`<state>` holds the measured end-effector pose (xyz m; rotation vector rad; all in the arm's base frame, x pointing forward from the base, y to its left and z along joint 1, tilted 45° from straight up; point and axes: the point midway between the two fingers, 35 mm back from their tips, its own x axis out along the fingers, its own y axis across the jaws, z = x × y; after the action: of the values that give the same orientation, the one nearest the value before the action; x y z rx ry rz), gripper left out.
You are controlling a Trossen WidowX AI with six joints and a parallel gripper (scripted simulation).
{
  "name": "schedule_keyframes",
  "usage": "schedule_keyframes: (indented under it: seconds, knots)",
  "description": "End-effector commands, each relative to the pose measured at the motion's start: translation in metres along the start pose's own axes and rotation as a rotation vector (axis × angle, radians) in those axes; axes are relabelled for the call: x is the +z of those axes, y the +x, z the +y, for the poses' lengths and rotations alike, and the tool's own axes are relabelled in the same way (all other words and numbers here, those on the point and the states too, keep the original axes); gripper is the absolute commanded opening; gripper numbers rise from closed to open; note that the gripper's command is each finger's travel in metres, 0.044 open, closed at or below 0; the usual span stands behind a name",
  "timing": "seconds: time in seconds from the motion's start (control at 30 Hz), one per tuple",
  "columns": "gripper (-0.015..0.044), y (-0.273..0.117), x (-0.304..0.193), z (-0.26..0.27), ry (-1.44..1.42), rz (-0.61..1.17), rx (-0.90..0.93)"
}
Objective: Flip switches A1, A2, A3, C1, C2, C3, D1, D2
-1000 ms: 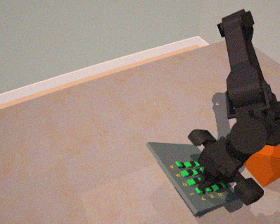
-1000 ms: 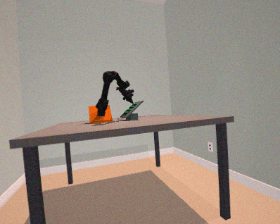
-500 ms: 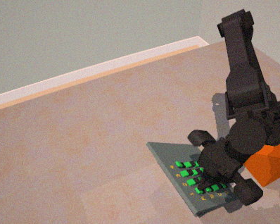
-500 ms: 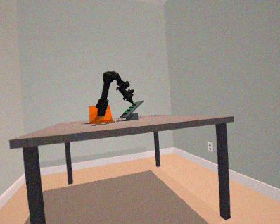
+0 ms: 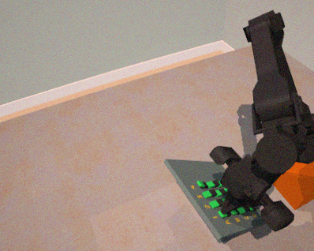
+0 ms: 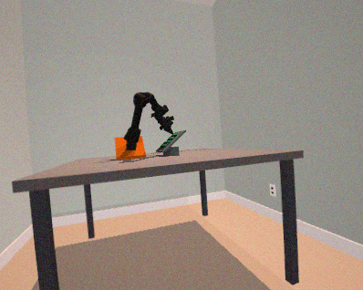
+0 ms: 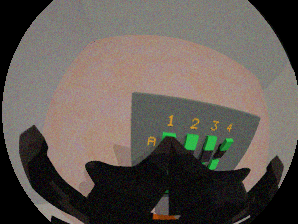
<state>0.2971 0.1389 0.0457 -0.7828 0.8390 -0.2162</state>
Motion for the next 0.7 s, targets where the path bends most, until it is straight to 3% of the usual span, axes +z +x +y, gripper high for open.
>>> schedule_keyframes:
  seconds: [0.0,0.4,0.57,0.67]
  knots:
    - [0.0,0.002,-0.002,0.0,-0.009,0.006,0.002]
    - [0.0,0.003,-0.002,0.0,-0.009,0.005,0.002]
    - [0.0,-0.052,-0.004,0.002,-0.009,-0.013,0.006]
    - [0.0,-0.063,-0.005,0.001,-0.011,-0.018,0.005]
